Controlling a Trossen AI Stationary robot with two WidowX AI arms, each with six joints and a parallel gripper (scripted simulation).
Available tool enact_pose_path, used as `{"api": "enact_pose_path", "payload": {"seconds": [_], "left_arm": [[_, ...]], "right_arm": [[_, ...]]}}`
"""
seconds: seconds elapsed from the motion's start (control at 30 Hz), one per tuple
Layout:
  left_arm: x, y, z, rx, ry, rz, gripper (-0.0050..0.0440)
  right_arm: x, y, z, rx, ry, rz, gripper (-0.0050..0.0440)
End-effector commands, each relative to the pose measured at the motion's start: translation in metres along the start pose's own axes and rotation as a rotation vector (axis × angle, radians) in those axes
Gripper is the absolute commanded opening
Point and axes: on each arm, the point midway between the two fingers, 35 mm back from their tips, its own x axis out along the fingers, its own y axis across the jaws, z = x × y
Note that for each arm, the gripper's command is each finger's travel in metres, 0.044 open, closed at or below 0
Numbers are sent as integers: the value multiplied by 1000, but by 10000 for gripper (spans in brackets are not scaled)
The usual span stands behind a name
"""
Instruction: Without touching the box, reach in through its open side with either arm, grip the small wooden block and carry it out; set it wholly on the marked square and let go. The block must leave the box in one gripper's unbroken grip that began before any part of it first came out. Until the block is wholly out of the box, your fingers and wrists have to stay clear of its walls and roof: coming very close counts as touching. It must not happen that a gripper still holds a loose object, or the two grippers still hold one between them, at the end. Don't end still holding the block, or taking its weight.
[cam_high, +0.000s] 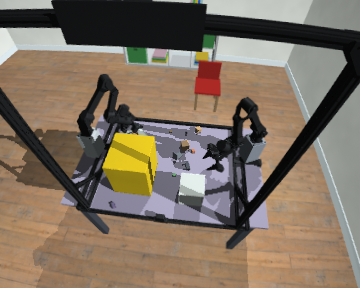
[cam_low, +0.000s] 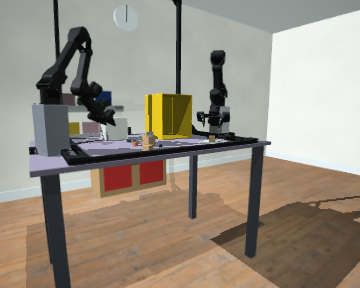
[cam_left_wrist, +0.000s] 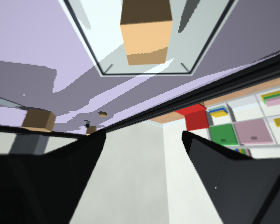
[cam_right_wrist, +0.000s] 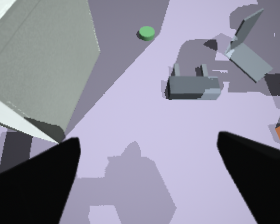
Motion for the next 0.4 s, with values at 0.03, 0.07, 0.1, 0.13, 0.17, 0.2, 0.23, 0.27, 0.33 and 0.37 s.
{"api": "enact_pose_path", "payload": {"seconds": [0.03,0.07,0.1,0.13,0.17,0.2,0.23,0.27,0.33,0.37], "left_arm": [[-15,0,-22,-4,19,-3,400],[-18,0,-24,-4,22,-3,400],[-21,0,-27,-4,25,-3,400],[-23,0,-30,-4,28,-3,400],[-26,0,-32,-4,31,-3,400],[-29,0,-35,-4,33,-3,400],[-32,0,-37,-4,36,-3,400],[-35,0,-39,-4,39,-3,400],[-41,0,-43,-4,45,-3,400],[-44,0,-45,-4,48,-4,400]], "right_arm": [[0,-1,0,5,-1,-6,400],[0,-1,0,5,-1,-6,400],[0,-1,0,5,-1,-6,400],[0,-1,0,5,-1,-6,400],[0,-1,0,5,-1,-6,400],[0,-1,0,5,-1,-6,400],[0,-1,0,5,-1,-6,400],[0,-1,0,5,-1,-6,400],[0,-1,0,5,-1,-6,400],[0,-1,0,5,-1,-6,400]]}}
